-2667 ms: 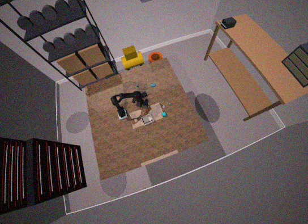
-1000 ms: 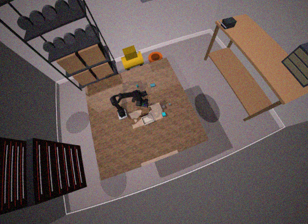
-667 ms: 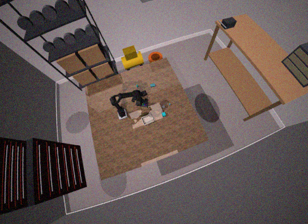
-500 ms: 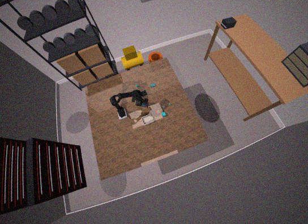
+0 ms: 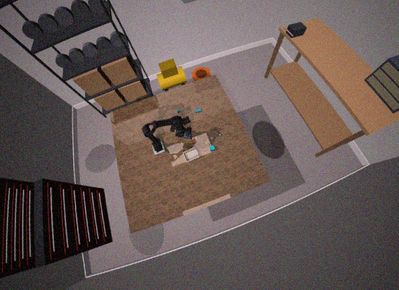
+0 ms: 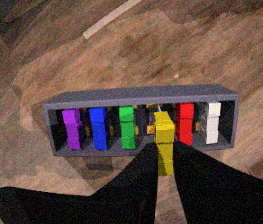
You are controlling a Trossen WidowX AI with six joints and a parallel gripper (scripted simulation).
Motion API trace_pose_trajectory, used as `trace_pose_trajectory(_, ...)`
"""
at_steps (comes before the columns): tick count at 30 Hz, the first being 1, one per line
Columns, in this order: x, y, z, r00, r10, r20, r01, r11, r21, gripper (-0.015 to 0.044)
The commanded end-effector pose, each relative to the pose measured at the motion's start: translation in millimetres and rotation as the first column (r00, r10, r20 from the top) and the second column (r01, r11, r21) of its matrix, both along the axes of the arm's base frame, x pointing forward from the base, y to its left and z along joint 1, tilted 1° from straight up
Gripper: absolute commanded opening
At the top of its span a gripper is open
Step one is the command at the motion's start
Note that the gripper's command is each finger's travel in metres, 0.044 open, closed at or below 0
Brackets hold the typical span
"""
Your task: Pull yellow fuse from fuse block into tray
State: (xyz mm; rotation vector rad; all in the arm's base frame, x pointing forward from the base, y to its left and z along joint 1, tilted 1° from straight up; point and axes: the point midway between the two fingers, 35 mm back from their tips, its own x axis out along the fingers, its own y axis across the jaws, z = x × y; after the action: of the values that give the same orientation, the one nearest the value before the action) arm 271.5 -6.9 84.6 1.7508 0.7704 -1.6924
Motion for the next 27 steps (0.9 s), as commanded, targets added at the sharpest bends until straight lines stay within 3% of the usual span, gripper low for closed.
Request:
trace_pose_trajectory(1,0.2,-0.9,3.2,1.0,-0.001,0.002,0.001,1.0,-0.005,0.0)
trace_pose_trajectory(27,3.1,-17.9,27.2,1.0,-0.001,0.002,0.001,1.0,-0.007,0.0)
